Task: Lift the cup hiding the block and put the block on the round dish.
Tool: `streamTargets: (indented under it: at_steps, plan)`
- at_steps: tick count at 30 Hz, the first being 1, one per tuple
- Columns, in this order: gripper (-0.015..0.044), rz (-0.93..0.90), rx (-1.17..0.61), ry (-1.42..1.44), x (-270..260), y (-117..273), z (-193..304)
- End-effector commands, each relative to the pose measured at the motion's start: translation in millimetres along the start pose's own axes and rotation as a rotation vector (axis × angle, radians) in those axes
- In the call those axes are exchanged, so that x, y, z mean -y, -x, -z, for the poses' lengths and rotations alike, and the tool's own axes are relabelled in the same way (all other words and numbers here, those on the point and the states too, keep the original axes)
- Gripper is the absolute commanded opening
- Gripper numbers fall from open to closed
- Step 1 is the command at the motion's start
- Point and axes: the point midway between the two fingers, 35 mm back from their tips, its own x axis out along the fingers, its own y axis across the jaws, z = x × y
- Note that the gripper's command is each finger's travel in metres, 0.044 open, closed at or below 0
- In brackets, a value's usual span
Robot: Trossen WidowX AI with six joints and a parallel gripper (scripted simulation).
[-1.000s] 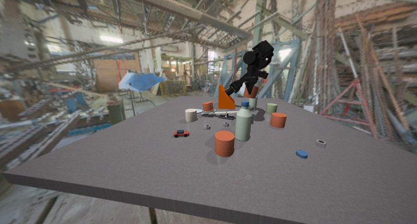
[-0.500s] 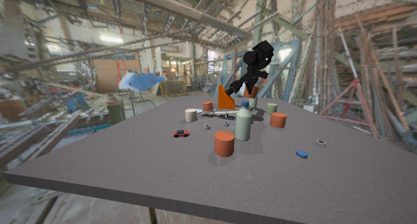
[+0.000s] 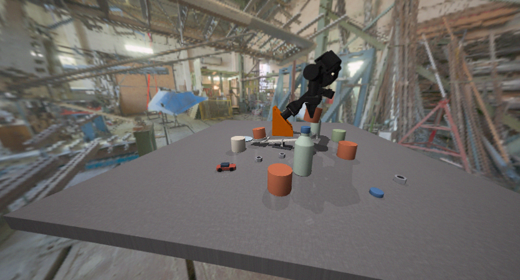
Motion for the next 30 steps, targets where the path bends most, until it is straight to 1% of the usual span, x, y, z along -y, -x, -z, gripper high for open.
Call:
streamTargets:
  at_steps: [1, 16, 30]
  plan:
    - [0.0, 0.002, 0.0, -0.001, 0.4, 0.1, 0.1]
    - [0.0, 0.002, 0.0, -0.001, 0.0, -0.1, -0.2]
    - [0.0, 0.006, -0.025, 0.01, -28.5, -23.3, -26.1]
